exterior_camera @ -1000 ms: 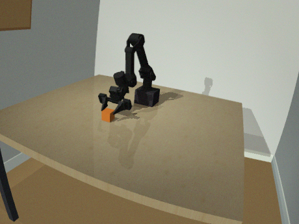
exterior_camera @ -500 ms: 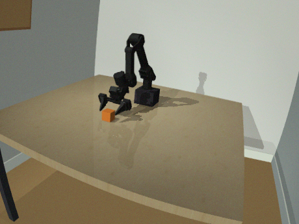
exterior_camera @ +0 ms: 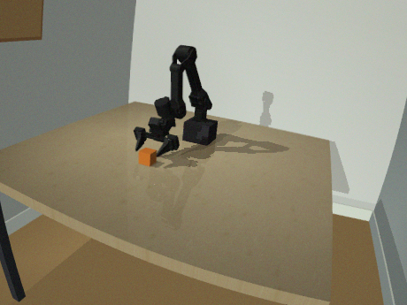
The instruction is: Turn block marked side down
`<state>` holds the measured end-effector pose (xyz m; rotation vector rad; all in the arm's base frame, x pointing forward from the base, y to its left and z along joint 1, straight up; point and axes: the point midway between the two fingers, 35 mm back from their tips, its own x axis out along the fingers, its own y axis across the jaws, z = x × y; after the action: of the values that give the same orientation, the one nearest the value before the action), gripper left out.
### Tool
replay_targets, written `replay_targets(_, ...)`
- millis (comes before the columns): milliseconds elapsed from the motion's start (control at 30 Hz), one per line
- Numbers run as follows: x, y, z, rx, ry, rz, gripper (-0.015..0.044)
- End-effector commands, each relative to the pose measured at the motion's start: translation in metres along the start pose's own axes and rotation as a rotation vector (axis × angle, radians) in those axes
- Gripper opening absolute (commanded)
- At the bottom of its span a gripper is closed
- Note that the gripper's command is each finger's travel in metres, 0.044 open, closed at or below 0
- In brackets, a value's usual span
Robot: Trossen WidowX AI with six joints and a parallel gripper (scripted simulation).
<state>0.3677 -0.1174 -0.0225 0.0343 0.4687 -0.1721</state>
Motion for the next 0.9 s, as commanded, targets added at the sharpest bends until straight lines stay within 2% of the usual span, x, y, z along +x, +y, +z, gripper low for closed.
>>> replay_targets(0,0.0,0.001,0.0,0.003,0.0,0.004,0.044)
replay_targets(200,0.002,0.0,0.001,0.004,0.025,0.003,0.044)
replay_targets(367,0.005,-0.003,0.015,0.008,0.207,0.0,0.044)
replay_targets(667,-0.044,0.0,0.05,0.0,0.512,0.006,0.044)
replay_targets(867,-0.05,0.001,0.052,0.0,0.532,0.004,0.044)
